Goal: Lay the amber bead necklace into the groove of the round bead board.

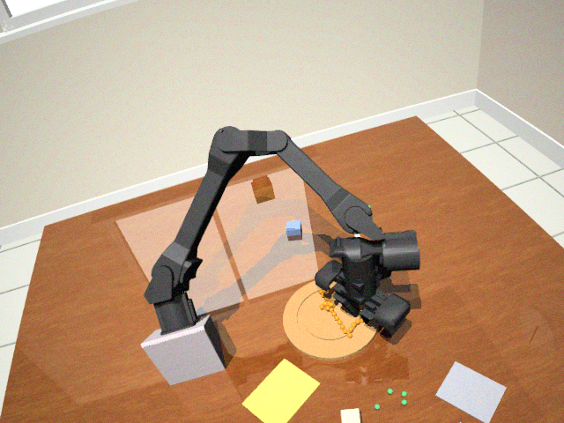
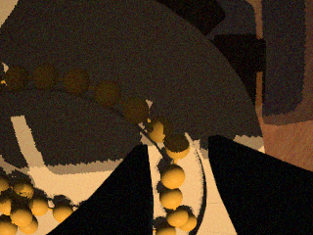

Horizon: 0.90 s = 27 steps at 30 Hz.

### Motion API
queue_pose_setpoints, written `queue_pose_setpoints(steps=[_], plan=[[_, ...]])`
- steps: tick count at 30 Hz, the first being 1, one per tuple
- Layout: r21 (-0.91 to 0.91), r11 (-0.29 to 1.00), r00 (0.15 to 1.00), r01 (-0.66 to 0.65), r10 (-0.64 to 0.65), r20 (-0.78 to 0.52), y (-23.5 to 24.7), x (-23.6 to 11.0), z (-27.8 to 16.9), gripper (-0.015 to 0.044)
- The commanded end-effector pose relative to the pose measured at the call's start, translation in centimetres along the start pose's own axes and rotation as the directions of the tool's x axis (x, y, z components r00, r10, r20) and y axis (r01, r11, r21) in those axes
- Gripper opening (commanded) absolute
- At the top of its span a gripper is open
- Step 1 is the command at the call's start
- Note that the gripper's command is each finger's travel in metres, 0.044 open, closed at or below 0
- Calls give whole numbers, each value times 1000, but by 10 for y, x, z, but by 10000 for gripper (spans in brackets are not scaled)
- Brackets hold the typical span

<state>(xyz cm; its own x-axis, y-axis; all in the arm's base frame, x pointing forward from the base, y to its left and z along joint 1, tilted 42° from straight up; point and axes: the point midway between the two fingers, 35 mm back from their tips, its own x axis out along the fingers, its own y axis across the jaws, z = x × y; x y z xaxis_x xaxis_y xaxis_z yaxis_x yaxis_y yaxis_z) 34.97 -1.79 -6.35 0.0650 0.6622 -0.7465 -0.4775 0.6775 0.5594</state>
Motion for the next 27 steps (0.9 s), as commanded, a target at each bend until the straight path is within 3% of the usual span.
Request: queue_pose_setpoints(steps=[1,10,27], plan=[[0,1000,1000,0,0,0,0,0,0,210],[3,1000,1000,-1,1,0,0,-2,0,440],[3,1000,1000,-4,4,0,0,-5,0,440]])
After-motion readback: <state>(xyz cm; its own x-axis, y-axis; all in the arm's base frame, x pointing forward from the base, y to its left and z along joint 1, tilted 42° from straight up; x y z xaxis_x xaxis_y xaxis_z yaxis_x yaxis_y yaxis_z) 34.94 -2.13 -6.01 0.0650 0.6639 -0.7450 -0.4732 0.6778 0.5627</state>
